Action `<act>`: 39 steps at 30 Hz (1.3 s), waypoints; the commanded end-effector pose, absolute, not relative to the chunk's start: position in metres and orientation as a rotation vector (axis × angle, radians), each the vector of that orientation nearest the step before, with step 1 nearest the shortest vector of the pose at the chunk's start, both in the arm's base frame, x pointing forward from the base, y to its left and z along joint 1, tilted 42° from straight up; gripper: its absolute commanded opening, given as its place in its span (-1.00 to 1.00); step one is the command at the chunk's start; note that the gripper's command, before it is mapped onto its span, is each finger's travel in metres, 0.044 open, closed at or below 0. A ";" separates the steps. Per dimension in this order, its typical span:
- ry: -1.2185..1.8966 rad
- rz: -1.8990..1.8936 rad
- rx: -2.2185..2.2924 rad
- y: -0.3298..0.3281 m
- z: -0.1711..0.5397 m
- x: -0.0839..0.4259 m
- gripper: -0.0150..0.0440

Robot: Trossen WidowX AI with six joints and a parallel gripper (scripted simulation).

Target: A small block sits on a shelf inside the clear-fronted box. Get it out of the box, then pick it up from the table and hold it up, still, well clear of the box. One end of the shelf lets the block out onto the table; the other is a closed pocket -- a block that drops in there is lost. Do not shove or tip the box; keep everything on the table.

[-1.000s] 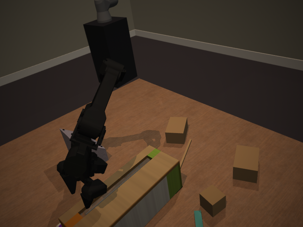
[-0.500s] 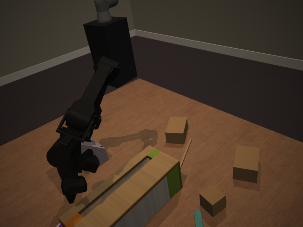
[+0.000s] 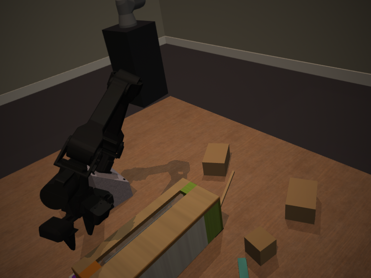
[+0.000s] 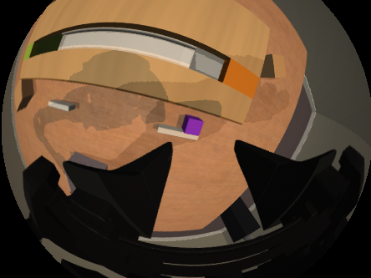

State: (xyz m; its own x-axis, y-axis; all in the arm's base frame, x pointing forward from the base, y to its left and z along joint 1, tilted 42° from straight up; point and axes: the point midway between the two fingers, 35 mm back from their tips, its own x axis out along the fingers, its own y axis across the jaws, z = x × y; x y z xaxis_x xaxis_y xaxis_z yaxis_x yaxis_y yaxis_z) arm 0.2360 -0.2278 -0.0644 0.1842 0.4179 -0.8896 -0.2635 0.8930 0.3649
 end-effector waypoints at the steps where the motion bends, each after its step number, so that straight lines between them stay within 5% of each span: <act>1: 1.346 -0.085 0.984 -0.241 -0.069 0.232 0.47; 39: 0.861 -1.449 2.906 -0.263 -0.081 0.216 0.47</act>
State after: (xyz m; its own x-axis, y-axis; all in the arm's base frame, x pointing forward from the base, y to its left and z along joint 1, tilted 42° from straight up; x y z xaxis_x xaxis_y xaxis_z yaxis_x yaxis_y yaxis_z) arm 0.2171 -0.2420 -0.0810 0.3893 0.5407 -0.7457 0.8736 -0.4733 0.1129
